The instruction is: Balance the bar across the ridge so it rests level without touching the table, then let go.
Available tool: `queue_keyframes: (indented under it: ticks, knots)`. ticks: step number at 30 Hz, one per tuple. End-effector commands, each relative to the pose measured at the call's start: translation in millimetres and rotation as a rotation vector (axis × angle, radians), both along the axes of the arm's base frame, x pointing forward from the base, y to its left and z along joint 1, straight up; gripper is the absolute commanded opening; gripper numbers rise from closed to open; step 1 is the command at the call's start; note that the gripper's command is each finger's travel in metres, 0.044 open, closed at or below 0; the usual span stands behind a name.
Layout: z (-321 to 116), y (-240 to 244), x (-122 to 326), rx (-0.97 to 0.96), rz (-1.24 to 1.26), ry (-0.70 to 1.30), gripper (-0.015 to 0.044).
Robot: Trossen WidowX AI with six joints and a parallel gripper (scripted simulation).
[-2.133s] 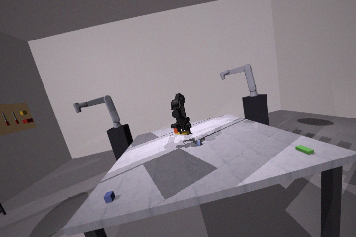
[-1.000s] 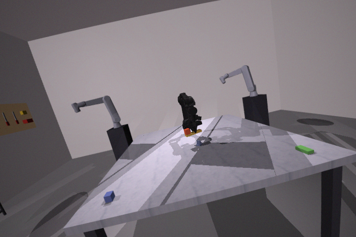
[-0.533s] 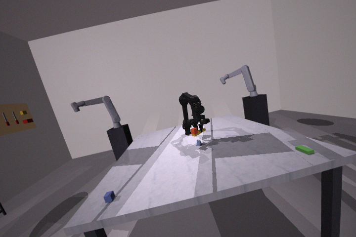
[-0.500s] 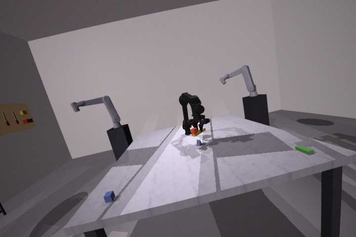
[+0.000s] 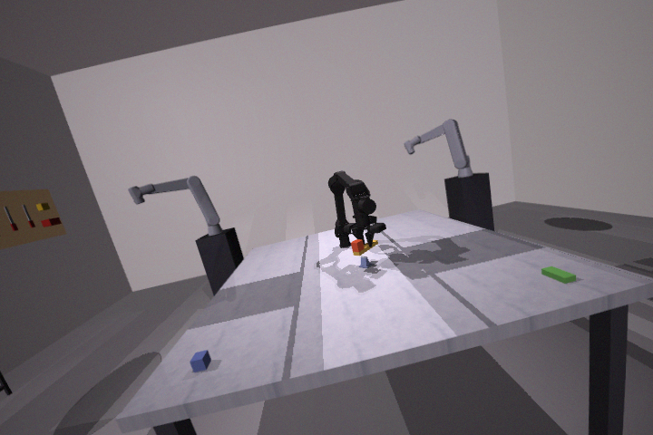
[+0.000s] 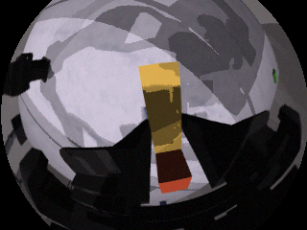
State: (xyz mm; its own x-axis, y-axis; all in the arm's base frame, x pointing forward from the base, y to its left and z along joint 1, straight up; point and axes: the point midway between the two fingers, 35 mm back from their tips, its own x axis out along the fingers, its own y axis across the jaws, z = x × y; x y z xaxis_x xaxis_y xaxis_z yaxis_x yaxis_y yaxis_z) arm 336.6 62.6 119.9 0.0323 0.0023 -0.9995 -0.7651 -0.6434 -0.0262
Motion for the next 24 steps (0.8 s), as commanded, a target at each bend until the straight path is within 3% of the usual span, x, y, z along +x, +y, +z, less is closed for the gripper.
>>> queue_keyframes:
  ticks: [1, 24]
  knots:
    - [-8, -1, -3, 0.002, 0.007, 0.007, 0.0000]
    - [-19, -3, -6, 0.002, 0.009, 0.007, 0.0000]
